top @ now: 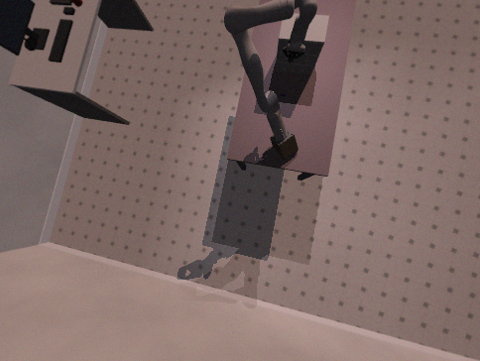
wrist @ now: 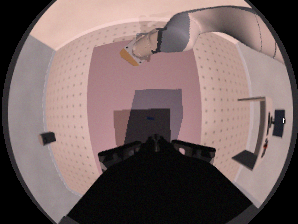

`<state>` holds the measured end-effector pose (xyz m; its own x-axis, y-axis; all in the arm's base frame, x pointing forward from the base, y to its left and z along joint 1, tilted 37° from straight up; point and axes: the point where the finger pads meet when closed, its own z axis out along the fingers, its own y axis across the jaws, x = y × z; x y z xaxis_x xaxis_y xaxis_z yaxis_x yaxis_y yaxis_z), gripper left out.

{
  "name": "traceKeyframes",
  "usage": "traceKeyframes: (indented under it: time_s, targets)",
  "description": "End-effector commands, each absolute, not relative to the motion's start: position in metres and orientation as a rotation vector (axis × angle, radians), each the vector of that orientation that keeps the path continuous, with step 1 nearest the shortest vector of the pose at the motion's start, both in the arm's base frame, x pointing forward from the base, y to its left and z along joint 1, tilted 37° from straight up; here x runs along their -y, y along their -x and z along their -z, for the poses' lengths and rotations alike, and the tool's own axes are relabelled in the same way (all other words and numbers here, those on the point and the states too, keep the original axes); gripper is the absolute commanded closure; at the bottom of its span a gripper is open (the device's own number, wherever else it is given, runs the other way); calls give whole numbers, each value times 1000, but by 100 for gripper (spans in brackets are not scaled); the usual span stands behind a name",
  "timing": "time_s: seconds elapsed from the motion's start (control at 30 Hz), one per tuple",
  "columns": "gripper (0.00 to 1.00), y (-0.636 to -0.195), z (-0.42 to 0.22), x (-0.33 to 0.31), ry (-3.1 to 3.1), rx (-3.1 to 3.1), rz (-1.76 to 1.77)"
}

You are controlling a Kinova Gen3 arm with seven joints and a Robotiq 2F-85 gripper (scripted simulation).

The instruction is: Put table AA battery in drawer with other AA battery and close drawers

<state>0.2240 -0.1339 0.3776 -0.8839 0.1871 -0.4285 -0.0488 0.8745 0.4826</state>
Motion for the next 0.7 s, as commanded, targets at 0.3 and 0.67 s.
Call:
traceKeyframes:
  time_s: [0.3,0.67]
  targets:
    - [100,-225,-392,109,-123,-2609,-606]
    - [100,-230,-390,108,-130,-2583,-600]
